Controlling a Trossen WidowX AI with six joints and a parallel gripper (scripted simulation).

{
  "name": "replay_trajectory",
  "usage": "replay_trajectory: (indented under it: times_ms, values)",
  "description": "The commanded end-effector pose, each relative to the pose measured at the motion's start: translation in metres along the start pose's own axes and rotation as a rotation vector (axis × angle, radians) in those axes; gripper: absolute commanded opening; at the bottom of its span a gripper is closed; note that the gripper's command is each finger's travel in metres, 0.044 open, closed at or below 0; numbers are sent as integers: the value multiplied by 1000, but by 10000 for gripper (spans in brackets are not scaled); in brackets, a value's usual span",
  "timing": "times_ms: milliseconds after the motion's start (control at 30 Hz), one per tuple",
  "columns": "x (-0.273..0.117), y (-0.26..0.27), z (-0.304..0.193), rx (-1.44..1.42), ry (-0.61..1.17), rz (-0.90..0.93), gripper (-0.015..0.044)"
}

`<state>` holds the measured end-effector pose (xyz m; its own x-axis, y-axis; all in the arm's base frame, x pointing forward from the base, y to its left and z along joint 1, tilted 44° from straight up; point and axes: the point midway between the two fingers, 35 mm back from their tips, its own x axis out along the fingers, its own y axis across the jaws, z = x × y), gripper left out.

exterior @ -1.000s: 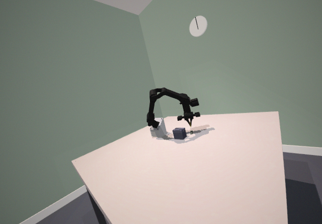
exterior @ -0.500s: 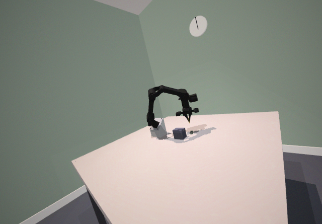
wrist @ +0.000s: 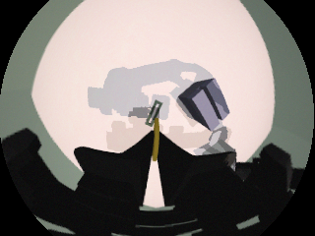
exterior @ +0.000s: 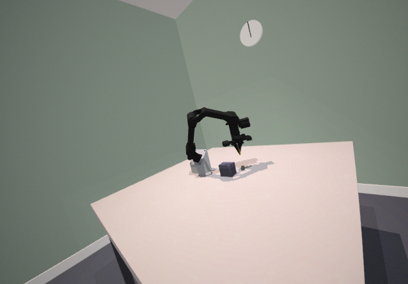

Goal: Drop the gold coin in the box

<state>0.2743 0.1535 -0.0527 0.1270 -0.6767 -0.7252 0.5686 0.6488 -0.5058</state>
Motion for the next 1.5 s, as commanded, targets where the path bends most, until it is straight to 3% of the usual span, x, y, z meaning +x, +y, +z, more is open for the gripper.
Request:
replay_trajectory:
  times_ms: [0,667,1467]
  values:
    - [-1,0,1,-152,3,1,0]
    - [-2,-3,3,-816,3,2,0]
    - [-4,-37,21,-824,3,1,0]
